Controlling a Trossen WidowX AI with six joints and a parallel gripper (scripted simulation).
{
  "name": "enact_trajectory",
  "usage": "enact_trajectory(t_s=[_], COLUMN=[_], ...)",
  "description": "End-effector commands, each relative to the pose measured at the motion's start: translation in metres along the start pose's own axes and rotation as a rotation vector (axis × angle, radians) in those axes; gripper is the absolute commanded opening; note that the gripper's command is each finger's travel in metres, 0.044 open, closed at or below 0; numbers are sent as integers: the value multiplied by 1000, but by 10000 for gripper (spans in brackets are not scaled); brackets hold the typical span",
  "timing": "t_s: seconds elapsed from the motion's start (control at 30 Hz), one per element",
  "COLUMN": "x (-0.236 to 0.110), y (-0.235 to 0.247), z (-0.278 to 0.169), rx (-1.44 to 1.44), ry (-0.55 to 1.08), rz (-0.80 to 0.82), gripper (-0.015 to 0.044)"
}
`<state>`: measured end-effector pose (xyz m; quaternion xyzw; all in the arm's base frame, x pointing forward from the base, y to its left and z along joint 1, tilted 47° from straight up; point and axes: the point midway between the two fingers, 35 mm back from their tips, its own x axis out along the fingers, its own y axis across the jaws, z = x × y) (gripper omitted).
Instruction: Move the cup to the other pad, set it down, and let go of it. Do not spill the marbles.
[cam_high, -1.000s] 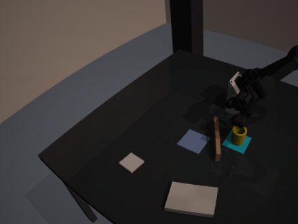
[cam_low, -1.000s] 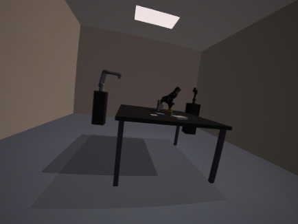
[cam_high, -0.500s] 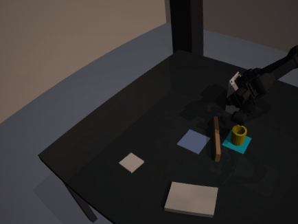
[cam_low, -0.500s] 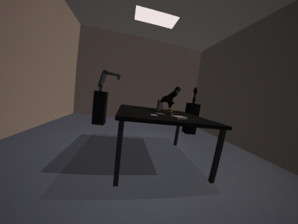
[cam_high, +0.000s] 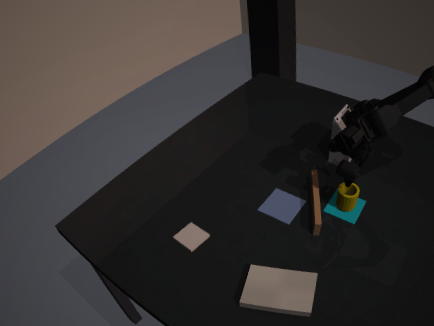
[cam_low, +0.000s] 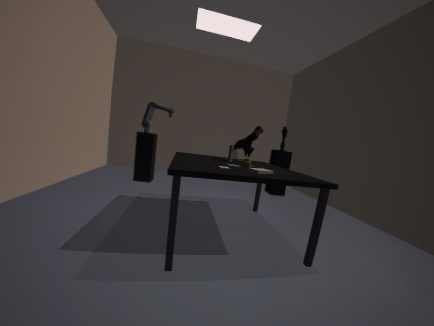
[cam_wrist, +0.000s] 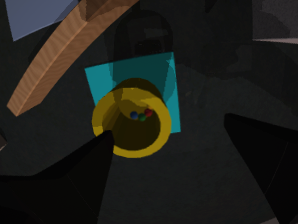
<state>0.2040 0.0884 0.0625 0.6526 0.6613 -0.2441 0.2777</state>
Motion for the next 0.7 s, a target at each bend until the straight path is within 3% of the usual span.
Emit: enact_trajectory(t_s=[0.0, 0.47, 0.67], x=[-10, -58, -56], y=[3, 2, 1], z=[1, 2, 2], rx=[-4, -7, -4], ry=[-6, -1, 2], rz=[6, 8, 11], gripper=[440, 440, 440])
